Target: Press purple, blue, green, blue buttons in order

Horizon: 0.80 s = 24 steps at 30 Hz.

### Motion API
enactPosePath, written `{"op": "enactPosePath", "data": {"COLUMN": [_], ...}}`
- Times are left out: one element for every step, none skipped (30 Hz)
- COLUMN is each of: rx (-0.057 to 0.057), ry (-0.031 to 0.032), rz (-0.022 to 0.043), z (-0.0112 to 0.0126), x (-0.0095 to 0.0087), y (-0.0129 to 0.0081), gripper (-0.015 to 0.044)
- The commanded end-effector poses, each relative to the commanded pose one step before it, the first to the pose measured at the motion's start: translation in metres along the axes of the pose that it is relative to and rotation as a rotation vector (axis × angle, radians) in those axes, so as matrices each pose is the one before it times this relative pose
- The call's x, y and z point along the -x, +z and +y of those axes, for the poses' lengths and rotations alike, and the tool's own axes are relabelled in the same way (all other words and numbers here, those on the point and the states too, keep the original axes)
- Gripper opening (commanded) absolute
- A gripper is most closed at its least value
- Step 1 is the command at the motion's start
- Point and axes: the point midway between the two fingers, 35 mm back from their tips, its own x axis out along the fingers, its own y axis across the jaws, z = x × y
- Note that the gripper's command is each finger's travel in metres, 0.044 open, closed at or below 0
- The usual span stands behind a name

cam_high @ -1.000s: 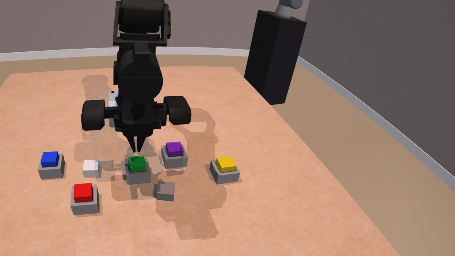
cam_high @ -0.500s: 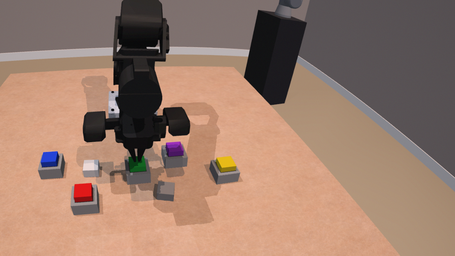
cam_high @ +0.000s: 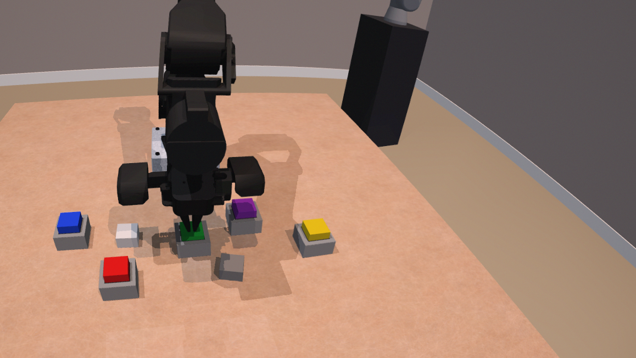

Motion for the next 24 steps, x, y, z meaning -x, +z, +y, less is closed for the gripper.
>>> {"op": "enactPosePath", "data": {"rx": [-0.0056, 0.0, 0.0, 0.0, 0.0, 0.0, 0.0, 0.0, 0.0, 0.0, 0.0, 0.0051, -0.0013, -0.002, -0.0013, -0.0004, 0.0, 0.0, 0.0, 0.0, 0.0, 0.0, 0.0, 0.0], "ry": [0.00219, 0.0, 0.0, 0.0, 0.0, 0.0, 0.0, 0.0, 0.0, 0.0, 0.0, -0.00198, 0.00049, 0.00074, 0.0005, 0.00017, 0.0, 0.0, 0.0, -0.00001, -0.00002, -0.00002, -0.00003, -0.00003], "rz": [0.0096, 0.0, 0.0, 0.0, 0.0, 0.0, 0.0, 0.0, 0.0, 0.0, 0.0, -0.00713, 0.00179, 0.00272, 0.00184, 0.00062, 0.0, 0.0, 0.0, -0.00002, -0.00007, -0.00008, -0.00006, 0.00001], "z": [0.00036, 0.0, 0.0, 0.0, 0.0, 0.0, 0.0, 0.0, 0.0, 0.0, 0.0, -0.00033, 0.00006, 0.00011, 0.00009, 0.00003, 0.0, 0.0, 0.0, -0.00001, -0.00002, -0.00003, -0.00002, 0.00001], "x": [-0.00225, 0.0, 0.0, 0.0, 0.0, 0.0, 0.0, 0.0, 0.0, 0.0, 0.0, 0.00421, 0.00752, 0.01141, 0.00768, 0.00257, 0.0, 0.0, 0.0, 0.00192, 0.00578, 0.00972, 0.01312, 0.01324], "y": [-0.00245, 0.0, 0.0, 0.0, 0.0, 0.0, 0.0, 0.0, 0.0, 0.0, 0.0, 0.00214, -0.00009, -0.00066, -0.00079, -0.00033, 0.0, 0.0, 0.0, 0.00026, 0.00067, 0.00079, 0.0004, -0.00034], "gripper": [0.002, 0.002, 0.002, 0.002, 0.002, 0.002, 0.002, 0.002, 0.002, 0.002, 0.002, 0.002, 0.002, 0.002, 0.002, 0.002, 0.002, 0.002, 0.002, 0.002, 0.002, 0.002, 0.002, 0.002]}}
